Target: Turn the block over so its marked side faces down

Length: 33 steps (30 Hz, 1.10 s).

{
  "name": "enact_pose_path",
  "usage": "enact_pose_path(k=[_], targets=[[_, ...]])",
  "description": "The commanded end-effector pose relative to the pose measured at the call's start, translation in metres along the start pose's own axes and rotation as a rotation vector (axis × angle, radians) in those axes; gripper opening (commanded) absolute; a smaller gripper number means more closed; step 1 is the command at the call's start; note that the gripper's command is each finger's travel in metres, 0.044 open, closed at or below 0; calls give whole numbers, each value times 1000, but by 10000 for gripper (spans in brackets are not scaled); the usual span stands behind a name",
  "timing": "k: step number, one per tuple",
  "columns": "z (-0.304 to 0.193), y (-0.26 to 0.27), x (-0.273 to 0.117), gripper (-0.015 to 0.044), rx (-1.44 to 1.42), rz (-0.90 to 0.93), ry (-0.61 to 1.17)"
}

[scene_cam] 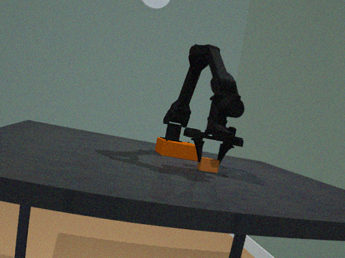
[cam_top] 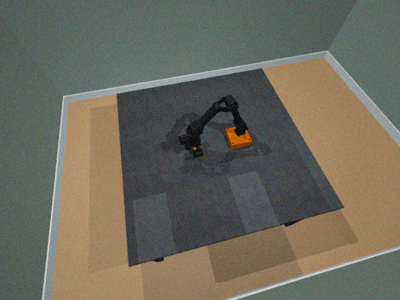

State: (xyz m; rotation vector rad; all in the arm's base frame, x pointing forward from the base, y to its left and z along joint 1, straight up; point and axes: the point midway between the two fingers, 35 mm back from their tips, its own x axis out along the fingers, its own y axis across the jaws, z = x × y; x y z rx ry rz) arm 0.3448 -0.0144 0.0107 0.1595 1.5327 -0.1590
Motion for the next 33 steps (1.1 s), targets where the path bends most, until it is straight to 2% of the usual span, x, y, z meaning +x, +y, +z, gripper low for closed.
enact_pose_path(k=[1, 7, 12, 13, 19, 33], targets=[[0, 0, 0, 183, -5, 1, 0], [0, 0, 0, 142, -5, 1, 0], [0, 0, -25, 11, -5, 2, 0], [0, 0, -28, 0, -5, 2, 0], [0, 0, -29, 0, -5, 1, -11], [2, 1, -19, 0, -12, -4, -229]])
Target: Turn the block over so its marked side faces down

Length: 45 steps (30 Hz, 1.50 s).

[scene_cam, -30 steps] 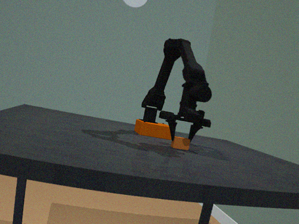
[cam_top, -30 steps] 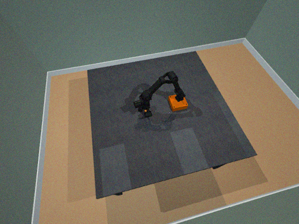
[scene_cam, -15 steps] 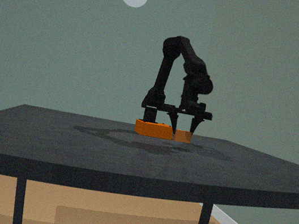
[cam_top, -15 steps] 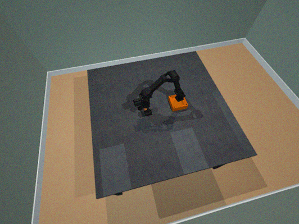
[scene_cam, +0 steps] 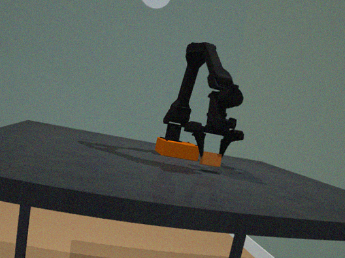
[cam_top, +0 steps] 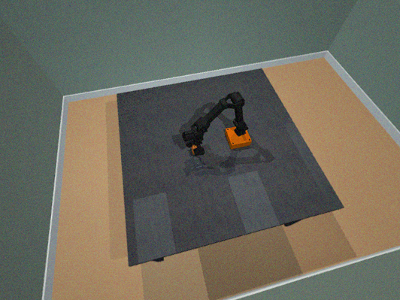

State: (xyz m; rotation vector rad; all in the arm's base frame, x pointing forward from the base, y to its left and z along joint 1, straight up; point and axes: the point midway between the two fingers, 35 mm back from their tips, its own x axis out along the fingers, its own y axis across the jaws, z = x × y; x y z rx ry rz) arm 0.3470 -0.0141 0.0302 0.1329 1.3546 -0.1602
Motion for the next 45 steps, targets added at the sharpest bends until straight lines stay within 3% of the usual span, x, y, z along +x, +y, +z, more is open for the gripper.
enact_pose_path(k=[1, 25, 45], targets=[[0, 0, 1, 0, -1, -4, -66], [-8, 0, 1, 0, 7, 0, -374], [2, 4, 41, 0, -10, -1, -627]])
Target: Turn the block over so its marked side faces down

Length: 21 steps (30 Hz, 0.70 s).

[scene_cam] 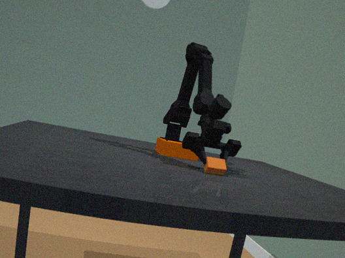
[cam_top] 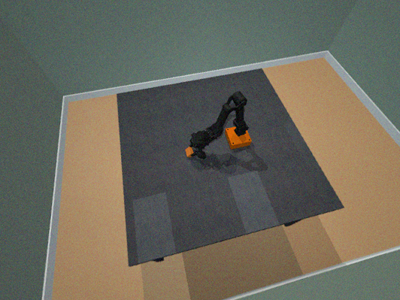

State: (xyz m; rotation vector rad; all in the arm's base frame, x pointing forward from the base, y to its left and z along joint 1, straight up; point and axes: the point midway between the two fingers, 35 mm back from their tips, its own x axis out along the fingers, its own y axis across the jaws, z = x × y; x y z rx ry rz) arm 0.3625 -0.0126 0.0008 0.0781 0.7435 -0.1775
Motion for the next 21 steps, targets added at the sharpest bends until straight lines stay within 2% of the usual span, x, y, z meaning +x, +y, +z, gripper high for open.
enact_pose_path(k=[1, 21], targets=[[-12, 0, 5, 0, -11, -4, -27], [-24, -4, -6, 0, -1, -9, -283]])
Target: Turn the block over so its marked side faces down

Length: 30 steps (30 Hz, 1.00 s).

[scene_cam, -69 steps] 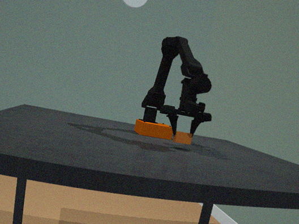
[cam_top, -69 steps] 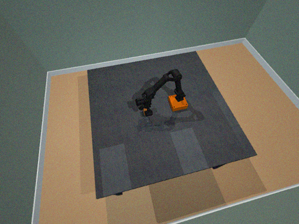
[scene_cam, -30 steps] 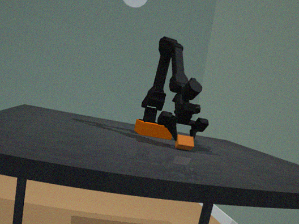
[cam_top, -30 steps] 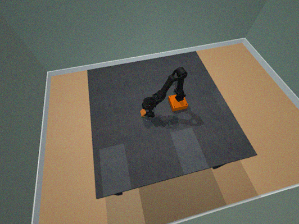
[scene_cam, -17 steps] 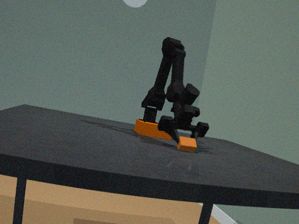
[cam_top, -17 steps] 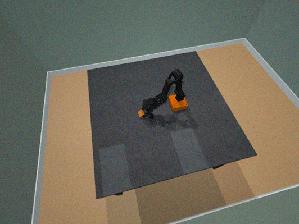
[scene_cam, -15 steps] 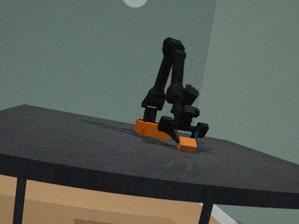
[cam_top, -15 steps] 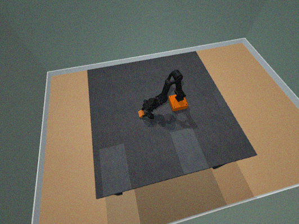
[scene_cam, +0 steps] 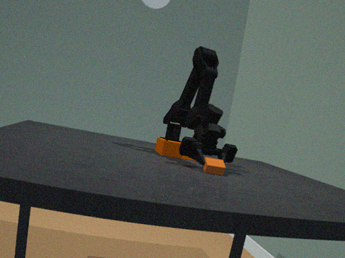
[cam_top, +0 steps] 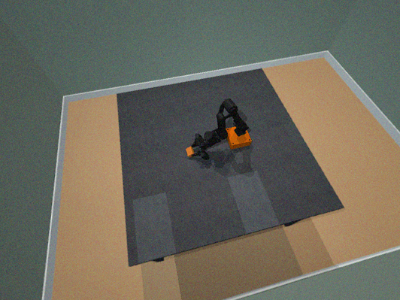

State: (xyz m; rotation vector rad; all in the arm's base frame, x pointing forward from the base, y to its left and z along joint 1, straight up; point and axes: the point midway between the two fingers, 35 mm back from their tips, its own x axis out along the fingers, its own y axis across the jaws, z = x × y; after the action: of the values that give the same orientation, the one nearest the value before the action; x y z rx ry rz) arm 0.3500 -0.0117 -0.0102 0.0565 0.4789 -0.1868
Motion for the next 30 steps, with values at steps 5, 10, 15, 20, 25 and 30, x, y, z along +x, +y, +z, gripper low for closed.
enact_pose_path(k=[5, 10, 15, 20, 25, 30], targets=[[-6, -4, -13, 0, -2, -8, -62], [-3, -4, -15, 0, -2, -8, -83], [-3, -4, -15, 0, -2, -8, -83], [-3, -4, -15, 0, -2, -8, -83], [-3, -4, -15, 79, -2, -8, -83], [-3, -4, -15, 210, -2, -8, -83]])
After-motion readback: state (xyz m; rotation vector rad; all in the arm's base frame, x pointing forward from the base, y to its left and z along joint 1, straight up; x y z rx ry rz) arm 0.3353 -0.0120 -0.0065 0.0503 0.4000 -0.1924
